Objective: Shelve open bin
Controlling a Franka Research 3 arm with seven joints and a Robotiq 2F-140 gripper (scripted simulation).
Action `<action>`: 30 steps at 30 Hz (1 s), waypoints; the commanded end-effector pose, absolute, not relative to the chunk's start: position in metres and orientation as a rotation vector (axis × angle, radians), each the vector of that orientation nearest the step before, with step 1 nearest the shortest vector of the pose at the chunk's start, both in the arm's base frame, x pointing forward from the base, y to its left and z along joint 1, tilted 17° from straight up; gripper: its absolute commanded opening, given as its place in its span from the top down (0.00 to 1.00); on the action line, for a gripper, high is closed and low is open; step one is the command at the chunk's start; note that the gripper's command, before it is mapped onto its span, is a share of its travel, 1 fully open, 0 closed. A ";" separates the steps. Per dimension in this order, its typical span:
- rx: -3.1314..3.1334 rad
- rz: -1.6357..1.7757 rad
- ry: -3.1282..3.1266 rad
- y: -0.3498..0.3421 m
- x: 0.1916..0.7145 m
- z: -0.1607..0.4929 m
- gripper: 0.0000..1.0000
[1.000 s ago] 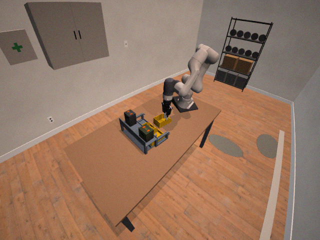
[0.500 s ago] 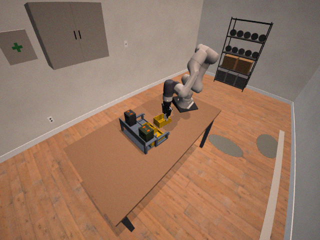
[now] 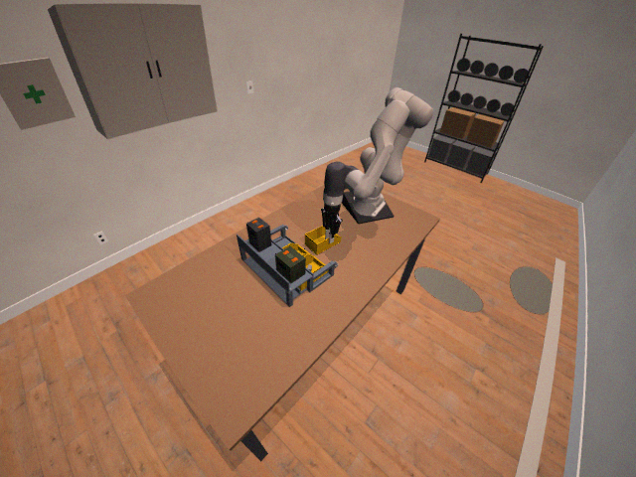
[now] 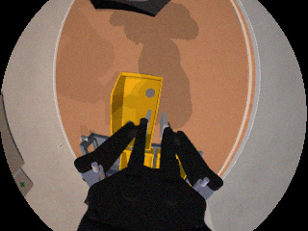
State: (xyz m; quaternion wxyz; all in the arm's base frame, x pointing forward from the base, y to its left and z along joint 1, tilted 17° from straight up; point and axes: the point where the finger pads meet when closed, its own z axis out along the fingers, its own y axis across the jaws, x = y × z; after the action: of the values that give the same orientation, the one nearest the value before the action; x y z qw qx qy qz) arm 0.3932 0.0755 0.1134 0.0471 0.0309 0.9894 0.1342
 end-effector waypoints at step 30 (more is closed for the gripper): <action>0.081 0.407 3.009 0.078 0.397 0.101 0.85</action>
State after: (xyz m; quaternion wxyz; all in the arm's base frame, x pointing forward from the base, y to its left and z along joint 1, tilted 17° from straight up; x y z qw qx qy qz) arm 0.3975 0.0781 0.1023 0.0523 0.0292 0.9892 0.1338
